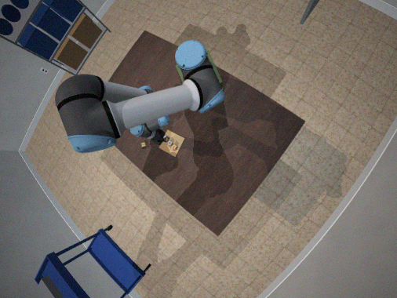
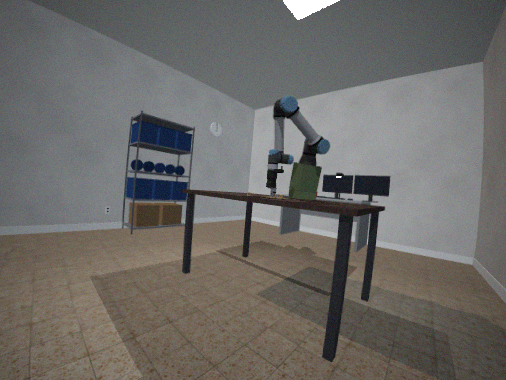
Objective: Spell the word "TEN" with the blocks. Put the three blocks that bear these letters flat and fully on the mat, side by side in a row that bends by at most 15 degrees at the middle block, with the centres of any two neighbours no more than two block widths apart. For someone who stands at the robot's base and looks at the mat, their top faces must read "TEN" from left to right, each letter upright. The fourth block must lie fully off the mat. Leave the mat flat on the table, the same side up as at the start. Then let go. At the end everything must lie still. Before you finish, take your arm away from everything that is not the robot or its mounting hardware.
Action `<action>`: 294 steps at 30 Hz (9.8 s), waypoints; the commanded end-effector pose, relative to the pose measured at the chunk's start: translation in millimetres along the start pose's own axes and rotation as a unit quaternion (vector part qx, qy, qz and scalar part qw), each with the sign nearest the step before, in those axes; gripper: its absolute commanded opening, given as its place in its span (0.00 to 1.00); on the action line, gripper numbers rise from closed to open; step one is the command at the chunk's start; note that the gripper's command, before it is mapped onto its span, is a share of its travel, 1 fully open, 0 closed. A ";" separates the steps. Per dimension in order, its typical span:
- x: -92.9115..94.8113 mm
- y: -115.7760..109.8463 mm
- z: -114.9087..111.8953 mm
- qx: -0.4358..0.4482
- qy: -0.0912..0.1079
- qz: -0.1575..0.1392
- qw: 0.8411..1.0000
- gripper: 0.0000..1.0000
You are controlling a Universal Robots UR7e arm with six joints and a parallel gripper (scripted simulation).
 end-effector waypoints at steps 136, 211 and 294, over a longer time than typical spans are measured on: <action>3.9 -0.9 1.1 0.000 -0.001 0.000 1.000 0.79; -89.4 -0.9 1.0 0.000 -0.001 0.000 1.000 1.00; -173.3 -0.8 0.9 0.000 -0.001 0.000 1.000 1.00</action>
Point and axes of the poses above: the point where the finger pads meet when closed, its own x axis out along the fingers, its own z axis across the jaws, y = z × x, the point moved 9 cm from there along -x, back along the fingers, and after that the axes turned 1 degree about -x, right-handed, at the moved point
